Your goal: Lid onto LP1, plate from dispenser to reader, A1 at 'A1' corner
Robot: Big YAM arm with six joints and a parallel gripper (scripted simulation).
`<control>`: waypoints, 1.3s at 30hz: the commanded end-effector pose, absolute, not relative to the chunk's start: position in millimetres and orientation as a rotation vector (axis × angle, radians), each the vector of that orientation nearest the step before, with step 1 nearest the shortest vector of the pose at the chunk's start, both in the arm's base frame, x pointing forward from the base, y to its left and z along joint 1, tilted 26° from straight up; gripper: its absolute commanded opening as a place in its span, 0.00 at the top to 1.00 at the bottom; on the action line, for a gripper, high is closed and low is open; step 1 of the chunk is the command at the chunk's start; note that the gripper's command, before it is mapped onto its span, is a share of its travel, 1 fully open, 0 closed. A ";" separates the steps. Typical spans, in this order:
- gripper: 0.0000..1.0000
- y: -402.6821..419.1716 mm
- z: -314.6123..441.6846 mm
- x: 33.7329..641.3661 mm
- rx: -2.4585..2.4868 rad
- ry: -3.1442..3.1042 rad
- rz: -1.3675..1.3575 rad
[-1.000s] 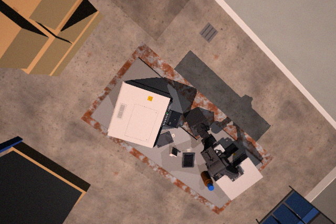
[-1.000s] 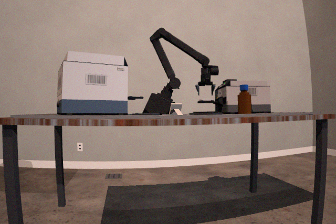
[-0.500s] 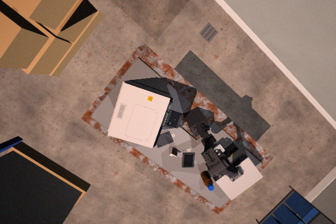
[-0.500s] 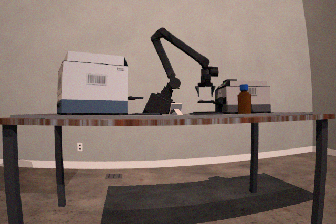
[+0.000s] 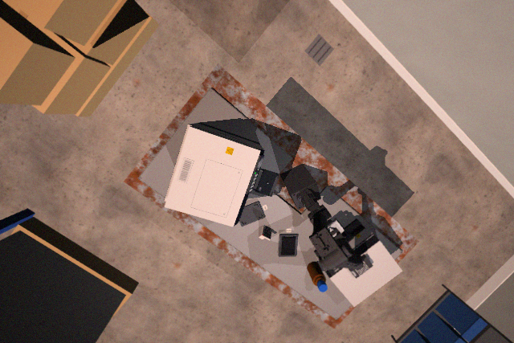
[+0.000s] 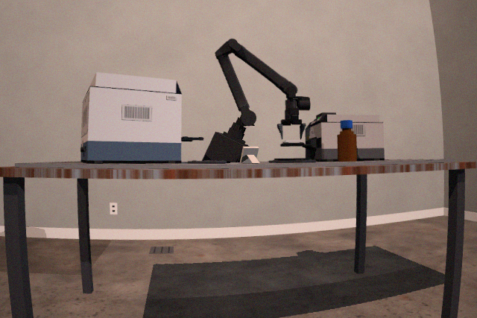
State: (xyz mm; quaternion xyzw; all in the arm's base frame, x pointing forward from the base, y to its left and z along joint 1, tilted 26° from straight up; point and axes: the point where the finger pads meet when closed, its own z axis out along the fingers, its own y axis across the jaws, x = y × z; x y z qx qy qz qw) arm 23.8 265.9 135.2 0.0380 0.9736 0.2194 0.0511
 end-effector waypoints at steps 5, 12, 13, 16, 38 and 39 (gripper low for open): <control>0.00 272.4 147.0 20.4 0.117 2.957 0.707; 0.00 276.9 160.8 20.4 0.118 2.950 0.738; 0.00 278.2 162.2 20.5 0.118 2.948 0.747; 0.00 281.5 165.9 20.5 0.120 2.942 0.773; 0.00 264.7 141.8 20.5 0.115 2.961 0.686; 0.00 264.5 140.4 20.5 0.115 2.961 0.686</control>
